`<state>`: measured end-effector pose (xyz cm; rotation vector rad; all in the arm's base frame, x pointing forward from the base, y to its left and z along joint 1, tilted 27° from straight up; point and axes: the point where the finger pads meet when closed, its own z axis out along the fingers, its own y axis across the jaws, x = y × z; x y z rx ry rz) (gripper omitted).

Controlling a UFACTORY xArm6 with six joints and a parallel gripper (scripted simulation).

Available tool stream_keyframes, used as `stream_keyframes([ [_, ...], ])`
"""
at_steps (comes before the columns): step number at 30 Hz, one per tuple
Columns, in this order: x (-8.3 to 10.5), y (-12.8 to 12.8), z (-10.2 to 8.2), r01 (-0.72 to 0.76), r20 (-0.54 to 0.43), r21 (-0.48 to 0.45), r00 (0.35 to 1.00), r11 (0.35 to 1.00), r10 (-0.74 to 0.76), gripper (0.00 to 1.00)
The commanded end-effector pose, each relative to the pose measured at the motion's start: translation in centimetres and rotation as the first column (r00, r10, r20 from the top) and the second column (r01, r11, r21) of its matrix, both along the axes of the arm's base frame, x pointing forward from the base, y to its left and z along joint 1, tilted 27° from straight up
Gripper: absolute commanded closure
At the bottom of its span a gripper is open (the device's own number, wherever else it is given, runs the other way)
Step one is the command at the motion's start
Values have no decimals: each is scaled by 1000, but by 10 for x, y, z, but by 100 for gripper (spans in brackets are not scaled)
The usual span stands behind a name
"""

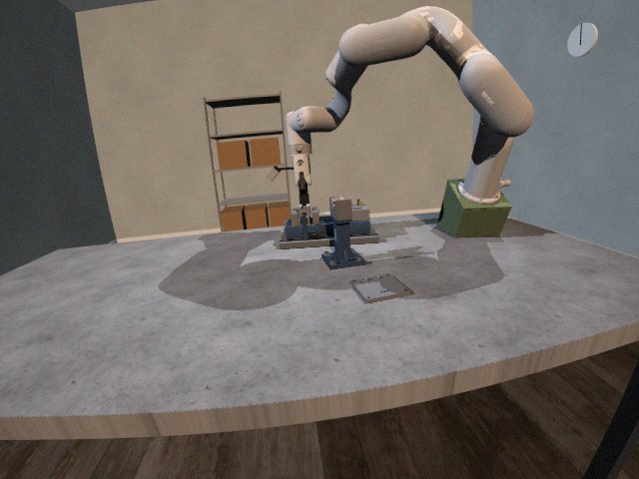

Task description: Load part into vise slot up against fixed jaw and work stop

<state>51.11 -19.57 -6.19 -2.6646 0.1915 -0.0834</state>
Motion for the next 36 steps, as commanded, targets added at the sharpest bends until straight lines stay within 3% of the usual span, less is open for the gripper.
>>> stream_keyframes([
  [1, 1, 0, 2, 1, 4, -3, 1000, 1000, -1, 100],
  [36, 3, 8, 7, 1, 4, -3, 1000, 1000, -1, 100],
])
